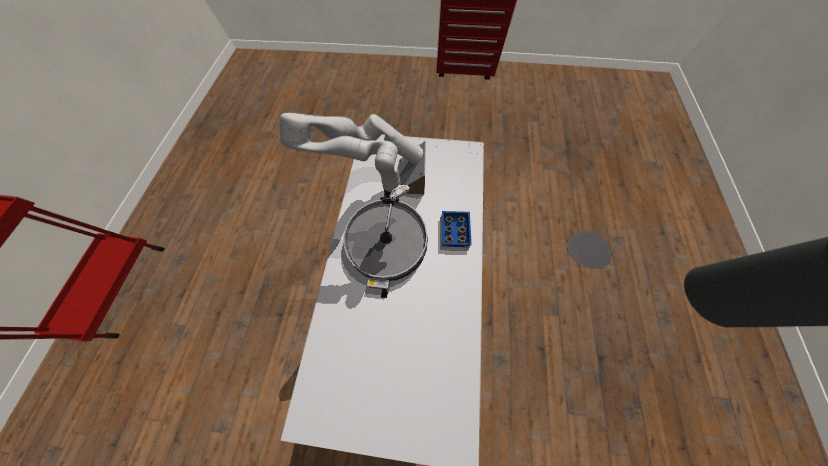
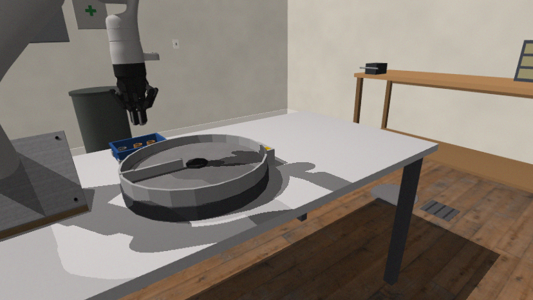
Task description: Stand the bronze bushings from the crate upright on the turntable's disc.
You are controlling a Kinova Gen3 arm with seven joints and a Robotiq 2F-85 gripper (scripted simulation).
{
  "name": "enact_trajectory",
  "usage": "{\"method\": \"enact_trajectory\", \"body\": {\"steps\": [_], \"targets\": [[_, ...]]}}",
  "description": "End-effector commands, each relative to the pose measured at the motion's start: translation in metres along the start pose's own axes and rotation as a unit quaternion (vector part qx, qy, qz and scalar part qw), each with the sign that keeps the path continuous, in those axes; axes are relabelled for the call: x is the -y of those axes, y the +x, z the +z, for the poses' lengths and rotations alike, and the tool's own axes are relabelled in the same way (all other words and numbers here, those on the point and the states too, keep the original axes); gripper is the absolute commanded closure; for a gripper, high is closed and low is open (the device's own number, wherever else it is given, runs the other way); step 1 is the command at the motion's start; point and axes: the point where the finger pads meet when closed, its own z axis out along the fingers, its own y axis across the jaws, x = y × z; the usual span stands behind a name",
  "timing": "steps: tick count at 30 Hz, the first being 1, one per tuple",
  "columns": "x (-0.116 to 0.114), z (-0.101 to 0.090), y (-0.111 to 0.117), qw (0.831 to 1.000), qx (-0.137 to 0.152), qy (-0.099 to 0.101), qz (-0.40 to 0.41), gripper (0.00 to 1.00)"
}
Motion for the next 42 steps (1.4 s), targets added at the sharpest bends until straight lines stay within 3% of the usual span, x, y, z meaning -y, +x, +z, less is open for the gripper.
{"method": "enact_trajectory", "body": {"steps": [1, 22, 23, 42], "targets": [[0.000, -0.001, 0.000, 1.000, -0.001, 0.000, 0.000, 0.86], [0.000, -0.001, 0.000, 1.000, -0.001, 0.000, 0.000, 0.86], [0.000, -0.001, 0.000, 1.000, -0.001, 0.000, 0.000, 0.61], [0.016, 0.005, 0.018, 1.000, -0.001, 0.000, -0.007, 0.61]]}}
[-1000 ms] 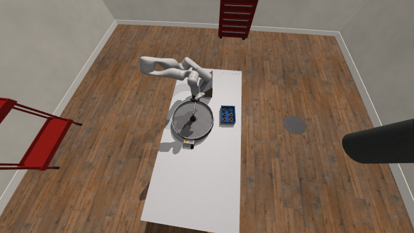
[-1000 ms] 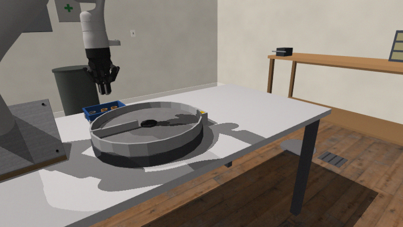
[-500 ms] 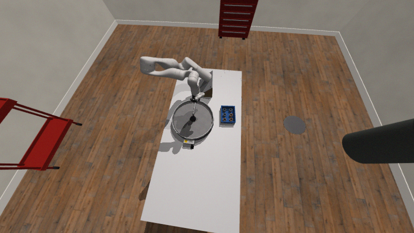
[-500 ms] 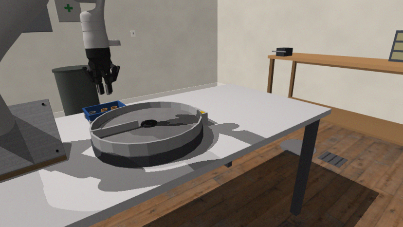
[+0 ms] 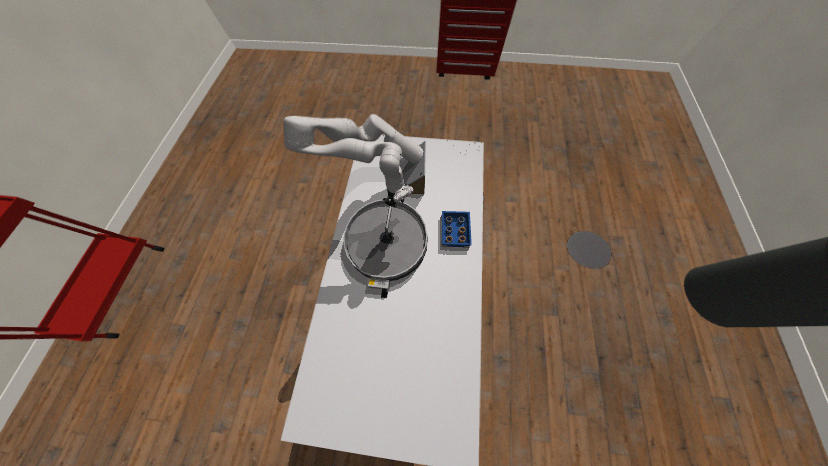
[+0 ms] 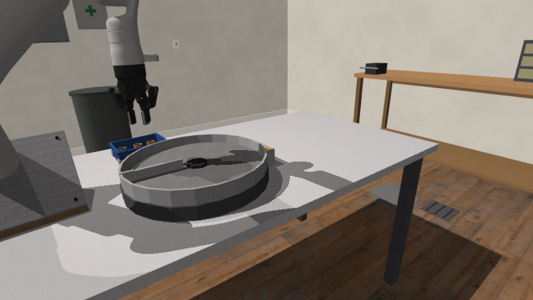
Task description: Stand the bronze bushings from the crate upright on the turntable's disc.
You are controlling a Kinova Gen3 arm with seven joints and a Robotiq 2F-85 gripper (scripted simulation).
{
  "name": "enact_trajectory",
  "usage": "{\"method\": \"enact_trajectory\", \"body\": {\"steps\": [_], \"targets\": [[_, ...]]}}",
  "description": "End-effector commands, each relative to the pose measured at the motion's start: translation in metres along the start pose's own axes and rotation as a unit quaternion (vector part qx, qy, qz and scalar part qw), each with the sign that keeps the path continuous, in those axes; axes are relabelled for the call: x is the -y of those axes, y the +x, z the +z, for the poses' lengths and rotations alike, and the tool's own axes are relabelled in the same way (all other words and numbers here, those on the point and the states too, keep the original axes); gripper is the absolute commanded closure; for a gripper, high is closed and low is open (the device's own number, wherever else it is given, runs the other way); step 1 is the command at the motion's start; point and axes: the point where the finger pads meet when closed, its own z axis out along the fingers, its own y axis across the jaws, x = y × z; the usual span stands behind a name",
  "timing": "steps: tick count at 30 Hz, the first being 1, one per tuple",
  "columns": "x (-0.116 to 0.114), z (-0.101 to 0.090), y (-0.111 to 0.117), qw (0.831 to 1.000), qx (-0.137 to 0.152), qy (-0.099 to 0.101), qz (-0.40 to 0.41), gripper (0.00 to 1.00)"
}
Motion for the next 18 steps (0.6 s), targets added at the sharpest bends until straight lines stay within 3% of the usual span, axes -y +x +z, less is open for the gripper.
{"method": "enact_trajectory", "body": {"steps": [1, 18], "targets": [[0.009, 0.003, 0.007, 1.000, 0.001, 0.000, -0.007, 0.61], [0.066, 0.023, 0.074, 0.999, 0.001, 0.000, -0.032, 0.61]]}}
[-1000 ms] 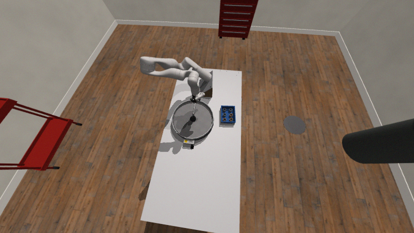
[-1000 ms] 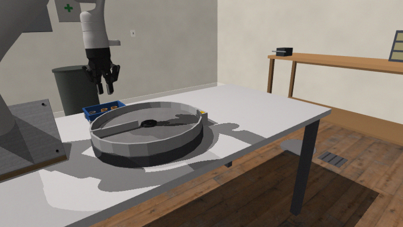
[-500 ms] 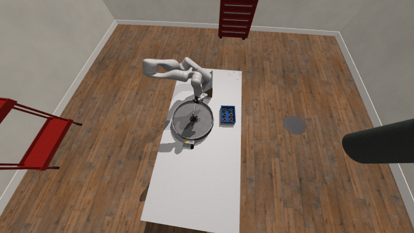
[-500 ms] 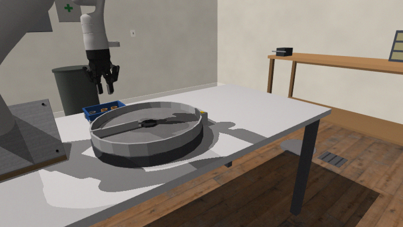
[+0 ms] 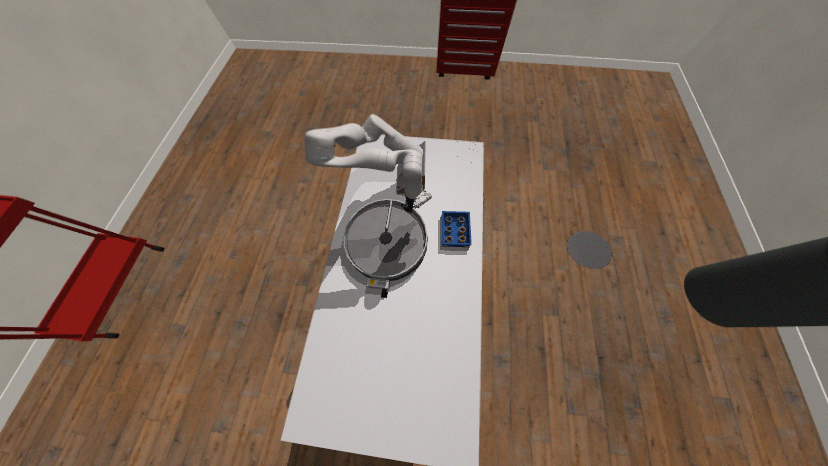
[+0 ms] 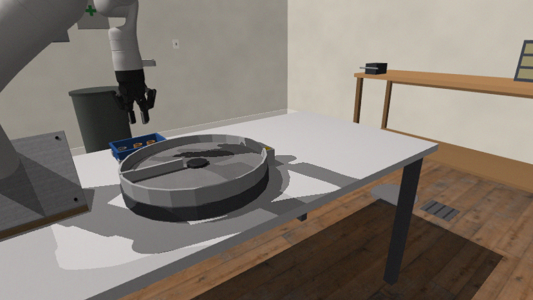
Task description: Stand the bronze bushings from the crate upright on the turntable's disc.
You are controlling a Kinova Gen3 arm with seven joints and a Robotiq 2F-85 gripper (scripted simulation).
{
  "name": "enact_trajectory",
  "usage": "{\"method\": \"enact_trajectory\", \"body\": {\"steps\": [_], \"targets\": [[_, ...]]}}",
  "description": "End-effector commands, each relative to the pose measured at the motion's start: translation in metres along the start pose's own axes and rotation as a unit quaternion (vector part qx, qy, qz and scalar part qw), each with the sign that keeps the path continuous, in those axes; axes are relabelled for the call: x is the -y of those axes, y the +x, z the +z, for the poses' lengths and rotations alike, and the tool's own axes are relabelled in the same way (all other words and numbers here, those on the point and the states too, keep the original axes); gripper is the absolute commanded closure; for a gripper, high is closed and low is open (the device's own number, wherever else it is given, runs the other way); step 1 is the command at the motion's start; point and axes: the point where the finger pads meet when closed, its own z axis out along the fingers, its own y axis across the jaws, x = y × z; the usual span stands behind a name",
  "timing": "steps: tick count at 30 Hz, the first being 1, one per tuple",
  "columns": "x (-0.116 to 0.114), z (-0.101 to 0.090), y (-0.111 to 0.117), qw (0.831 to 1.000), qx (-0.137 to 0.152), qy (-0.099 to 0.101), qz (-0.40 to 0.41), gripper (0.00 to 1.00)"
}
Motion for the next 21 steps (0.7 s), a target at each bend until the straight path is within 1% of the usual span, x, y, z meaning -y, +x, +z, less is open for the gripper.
{"method": "enact_trajectory", "body": {"steps": [1, 11, 13, 21], "targets": [[0.023, 0.009, 0.017, 1.000, 0.005, 0.001, -0.017, 0.61], [0.074, 0.027, 0.085, 0.999, 0.005, 0.002, -0.041, 0.61], [0.074, 0.027, 0.085, 0.999, 0.005, 0.002, -0.041, 0.61], [0.109, 0.041, 0.130, 0.998, 0.005, 0.002, -0.057, 0.61]]}}
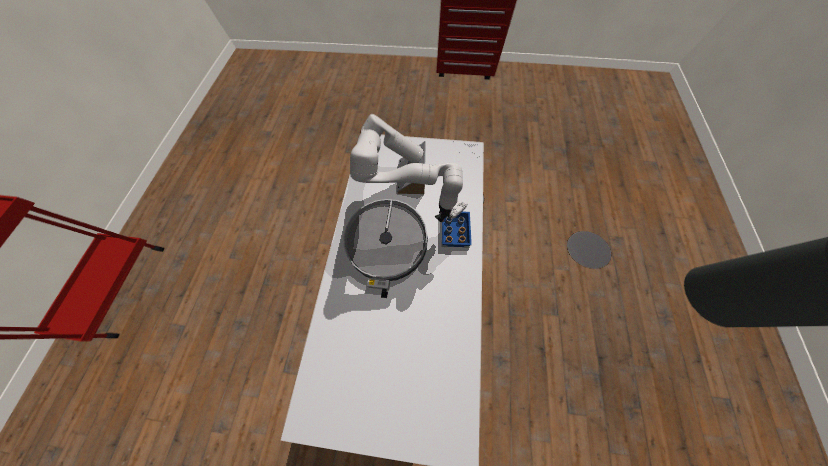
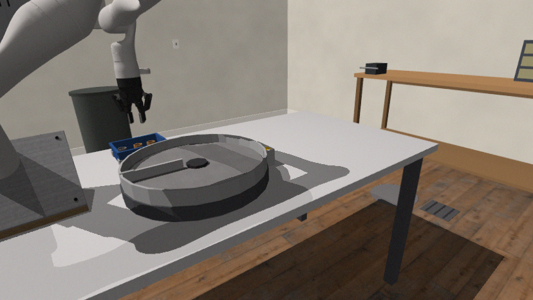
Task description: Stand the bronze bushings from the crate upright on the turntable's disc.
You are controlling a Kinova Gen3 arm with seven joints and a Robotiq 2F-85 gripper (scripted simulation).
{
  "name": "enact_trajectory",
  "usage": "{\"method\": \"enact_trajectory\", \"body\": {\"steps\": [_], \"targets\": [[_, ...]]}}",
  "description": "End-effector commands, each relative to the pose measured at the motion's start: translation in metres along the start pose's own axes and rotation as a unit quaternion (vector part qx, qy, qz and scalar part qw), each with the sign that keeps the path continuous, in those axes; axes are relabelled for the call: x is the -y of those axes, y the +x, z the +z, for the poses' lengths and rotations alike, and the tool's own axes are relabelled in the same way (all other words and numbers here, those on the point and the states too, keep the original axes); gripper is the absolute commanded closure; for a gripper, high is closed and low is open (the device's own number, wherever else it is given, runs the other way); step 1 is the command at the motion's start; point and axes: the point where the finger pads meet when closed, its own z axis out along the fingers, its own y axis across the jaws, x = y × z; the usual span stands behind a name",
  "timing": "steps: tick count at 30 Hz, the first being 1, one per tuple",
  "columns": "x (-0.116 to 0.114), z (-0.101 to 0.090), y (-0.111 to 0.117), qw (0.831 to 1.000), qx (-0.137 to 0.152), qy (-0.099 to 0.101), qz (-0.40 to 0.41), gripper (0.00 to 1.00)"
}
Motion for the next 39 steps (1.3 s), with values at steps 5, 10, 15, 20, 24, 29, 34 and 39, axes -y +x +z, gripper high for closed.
{"method": "enact_trajectory", "body": {"steps": [5, 10, 15, 20, 24, 29, 34, 39], "targets": [[0.033, 0.015, 0.035, 1.000, 0.006, 0.001, -0.019, 0.61], [0.041, 0.018, 0.047, 1.000, 0.006, 0.001, -0.023, 0.61], [0.050, 0.022, 0.061, 1.000, 0.006, 0.001, -0.028, 0.61], [0.057, 0.025, 0.071, 0.999, 0.006, 0.001, -0.031, 0.61], [0.060, 0.027, 0.076, 0.999, 0.006, 0.001, -0.033, 0.61], [0.062, 0.027, 0.078, 0.999, 0.006, 0.001, -0.033, 0.61], [0.063, 0.028, 0.080, 0.999, 0.006, 0.001, -0.034, 0.61], [0.063, 0.028, 0.080, 0.999, 0.006, 0.001, -0.034, 0.61]]}}
